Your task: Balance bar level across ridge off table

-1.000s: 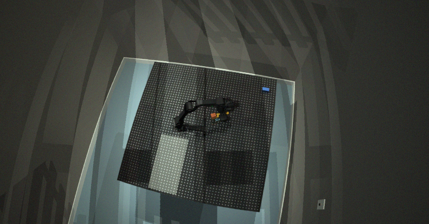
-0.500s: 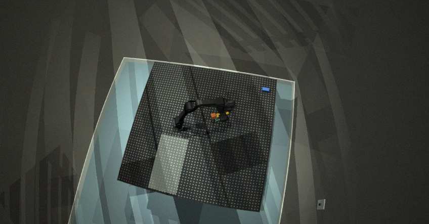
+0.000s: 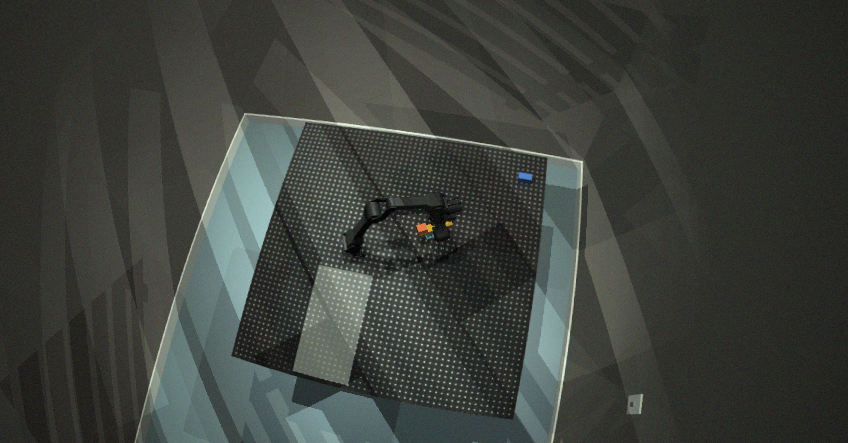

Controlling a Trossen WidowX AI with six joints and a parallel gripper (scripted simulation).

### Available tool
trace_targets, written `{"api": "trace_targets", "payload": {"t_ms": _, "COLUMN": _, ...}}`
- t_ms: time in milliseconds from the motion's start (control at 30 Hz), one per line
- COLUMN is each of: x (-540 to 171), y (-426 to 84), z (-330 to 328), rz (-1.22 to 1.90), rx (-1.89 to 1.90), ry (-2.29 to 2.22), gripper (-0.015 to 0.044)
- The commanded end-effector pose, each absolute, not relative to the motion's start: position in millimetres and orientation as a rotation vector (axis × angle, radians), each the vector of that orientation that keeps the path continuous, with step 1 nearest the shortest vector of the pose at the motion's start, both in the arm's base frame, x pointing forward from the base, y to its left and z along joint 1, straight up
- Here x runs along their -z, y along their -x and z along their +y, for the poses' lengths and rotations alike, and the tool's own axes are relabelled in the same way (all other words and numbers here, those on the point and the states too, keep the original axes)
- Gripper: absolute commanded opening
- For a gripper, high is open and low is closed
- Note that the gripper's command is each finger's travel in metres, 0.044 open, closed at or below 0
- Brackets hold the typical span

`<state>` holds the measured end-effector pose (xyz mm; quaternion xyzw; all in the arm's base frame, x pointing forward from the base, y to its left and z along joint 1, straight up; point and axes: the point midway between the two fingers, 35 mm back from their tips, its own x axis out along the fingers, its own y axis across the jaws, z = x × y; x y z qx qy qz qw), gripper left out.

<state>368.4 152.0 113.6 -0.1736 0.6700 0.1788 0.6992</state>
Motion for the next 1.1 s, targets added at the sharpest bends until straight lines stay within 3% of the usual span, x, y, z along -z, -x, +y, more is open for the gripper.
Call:
{"api": "trace_targets", "payload": {"t_ms": 0, "x": -113.6, "y": -368.4, "z": 152.0, "rz": 1.493, "rx": -0.398, "ry": 0.387, "gripper": 0.0000}}
{"api": "trace_targets", "payload": {"t_ms": 100, "x": -113.6, "y": -368.4, "z": 152.0, "rz": 1.493, "rx": -0.398, "ry": 0.387, "gripper": 0.0000}}
{"api": "trace_targets", "payload": {"t_ms": 333, "x": -113.6, "y": -368.4, "z": 152.0, "rz": 1.493, "rx": -0.398, "ry": 0.387, "gripper": 0.0167}}
{"api": "trace_targets", "payload": {"t_ms": 1067, "x": -113.6, "y": -368.4, "z": 152.0, "rz": 1.493, "rx": -0.398, "ry": 0.387, "gripper": 0.0169}}
